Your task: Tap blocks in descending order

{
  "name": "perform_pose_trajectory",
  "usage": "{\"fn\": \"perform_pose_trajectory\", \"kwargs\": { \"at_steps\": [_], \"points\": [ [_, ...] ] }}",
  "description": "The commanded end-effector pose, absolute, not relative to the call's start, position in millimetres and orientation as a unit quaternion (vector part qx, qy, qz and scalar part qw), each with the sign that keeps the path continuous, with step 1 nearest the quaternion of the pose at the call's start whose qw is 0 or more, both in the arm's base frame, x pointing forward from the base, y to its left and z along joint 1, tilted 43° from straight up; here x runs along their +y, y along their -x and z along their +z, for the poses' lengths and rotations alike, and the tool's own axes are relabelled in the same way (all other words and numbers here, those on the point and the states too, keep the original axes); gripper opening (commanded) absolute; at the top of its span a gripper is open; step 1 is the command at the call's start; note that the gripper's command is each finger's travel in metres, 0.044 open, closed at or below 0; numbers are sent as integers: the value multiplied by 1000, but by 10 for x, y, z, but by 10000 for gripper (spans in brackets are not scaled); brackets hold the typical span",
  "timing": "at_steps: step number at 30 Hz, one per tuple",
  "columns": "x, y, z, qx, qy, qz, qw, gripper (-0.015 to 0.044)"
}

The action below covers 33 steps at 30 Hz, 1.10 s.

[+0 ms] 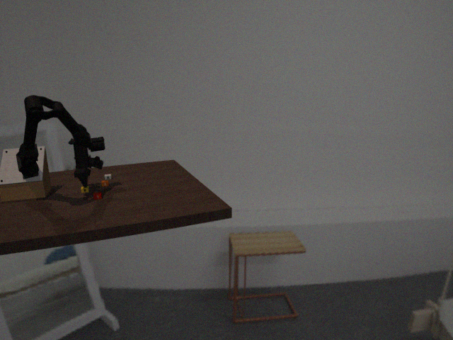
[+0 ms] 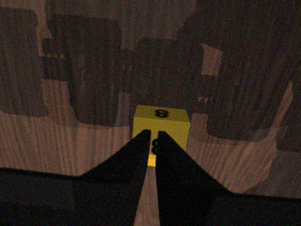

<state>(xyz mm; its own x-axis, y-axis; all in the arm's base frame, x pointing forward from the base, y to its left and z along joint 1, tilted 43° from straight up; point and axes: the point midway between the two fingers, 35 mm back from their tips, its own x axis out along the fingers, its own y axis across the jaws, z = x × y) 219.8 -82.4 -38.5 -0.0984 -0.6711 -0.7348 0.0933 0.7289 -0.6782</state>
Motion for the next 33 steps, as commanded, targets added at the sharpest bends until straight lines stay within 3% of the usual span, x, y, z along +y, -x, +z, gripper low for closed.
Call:
{"fn": "perform_pose_trajectory", "kwargs": {
  "at_steps": [1, 13, 19, 27, 33],
  "points": [
    [-849, -2163, -404, 680, 218, -300, 633, 20],
    [-626, -2204, -169, 680, 218, -299, 633, 20],
    [-109, -2285, 382, 680, 217, -298, 633, 20],
    [-81, -2300, 399, 680, 217, -298, 633, 20],
    [290, -2802, 157, 680, 215, -297, 635, 20]
  ]
}}
